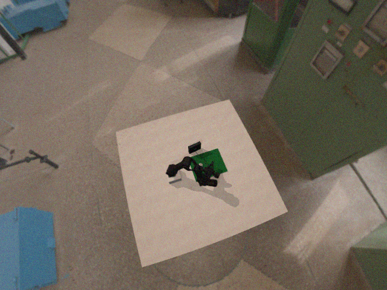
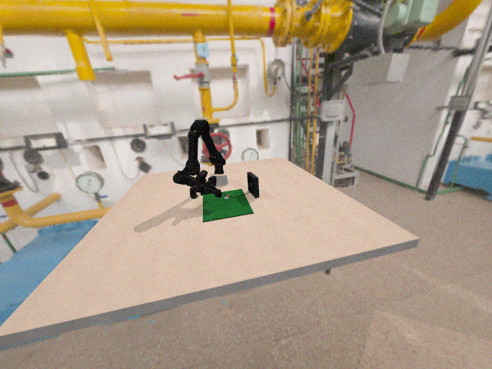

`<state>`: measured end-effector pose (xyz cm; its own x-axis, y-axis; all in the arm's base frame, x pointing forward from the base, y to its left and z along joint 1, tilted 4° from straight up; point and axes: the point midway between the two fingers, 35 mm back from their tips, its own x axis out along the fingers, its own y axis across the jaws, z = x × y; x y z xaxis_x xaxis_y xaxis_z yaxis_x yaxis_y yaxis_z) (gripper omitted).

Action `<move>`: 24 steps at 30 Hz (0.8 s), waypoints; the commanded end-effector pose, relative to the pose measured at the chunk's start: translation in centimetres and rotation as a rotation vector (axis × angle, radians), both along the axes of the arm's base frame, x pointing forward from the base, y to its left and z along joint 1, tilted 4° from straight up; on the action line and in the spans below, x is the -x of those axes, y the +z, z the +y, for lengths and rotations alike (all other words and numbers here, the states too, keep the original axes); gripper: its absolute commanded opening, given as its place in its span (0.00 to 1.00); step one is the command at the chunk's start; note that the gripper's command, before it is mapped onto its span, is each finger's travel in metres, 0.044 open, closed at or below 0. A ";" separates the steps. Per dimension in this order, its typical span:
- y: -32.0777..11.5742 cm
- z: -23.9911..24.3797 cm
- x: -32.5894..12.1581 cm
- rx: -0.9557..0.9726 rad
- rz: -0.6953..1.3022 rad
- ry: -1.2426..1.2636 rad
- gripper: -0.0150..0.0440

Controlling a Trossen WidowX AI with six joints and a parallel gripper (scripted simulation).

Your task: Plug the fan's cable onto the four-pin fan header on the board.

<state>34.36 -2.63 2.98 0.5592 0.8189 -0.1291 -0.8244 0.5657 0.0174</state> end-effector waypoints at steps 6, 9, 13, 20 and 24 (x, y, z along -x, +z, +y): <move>-0.8 0.1 0.0 -0.006 0.005 0.001 0.25; -1.0 0.1 0.0 -0.006 0.005 0.001 0.25; -1.3 0.1 0.0 -0.006 0.005 0.001 0.25; -1.8 0.2 0.0 -0.006 0.005 0.001 0.25; -2.2 0.2 0.0 -0.006 0.005 0.001 0.25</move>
<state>34.39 -2.51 1.21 0.5585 0.8197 -0.1274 -0.8250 0.5649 0.0178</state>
